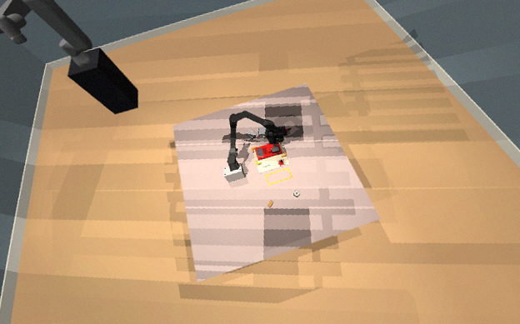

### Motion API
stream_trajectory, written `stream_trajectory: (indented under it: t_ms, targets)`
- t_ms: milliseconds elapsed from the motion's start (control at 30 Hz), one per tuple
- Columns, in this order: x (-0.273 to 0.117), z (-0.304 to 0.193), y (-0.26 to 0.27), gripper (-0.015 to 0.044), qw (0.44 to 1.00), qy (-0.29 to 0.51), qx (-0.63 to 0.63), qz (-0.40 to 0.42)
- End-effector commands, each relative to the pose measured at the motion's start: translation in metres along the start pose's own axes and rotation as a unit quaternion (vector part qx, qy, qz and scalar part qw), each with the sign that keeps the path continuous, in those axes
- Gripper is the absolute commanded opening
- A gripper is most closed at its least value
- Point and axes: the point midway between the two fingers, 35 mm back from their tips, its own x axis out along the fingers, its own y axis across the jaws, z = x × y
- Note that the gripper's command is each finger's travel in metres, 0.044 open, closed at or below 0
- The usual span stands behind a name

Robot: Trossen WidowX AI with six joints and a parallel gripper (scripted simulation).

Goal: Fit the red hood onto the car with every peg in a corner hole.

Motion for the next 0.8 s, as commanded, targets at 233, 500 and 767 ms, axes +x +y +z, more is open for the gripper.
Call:
stream_trajectory:
  t_ms: [233,500,767]
  targets:
    - [0.0037,-0.0004,0.0004,0.0000,1.000,0.001,0.002,0.003]
    - [0.0069,-0.0003,0.0004,0.0000,1.000,0.001,0.002,0.003]
    - [0.0102,-0.0003,0.0005,0.0000,1.000,0.001,0.002,0.003]
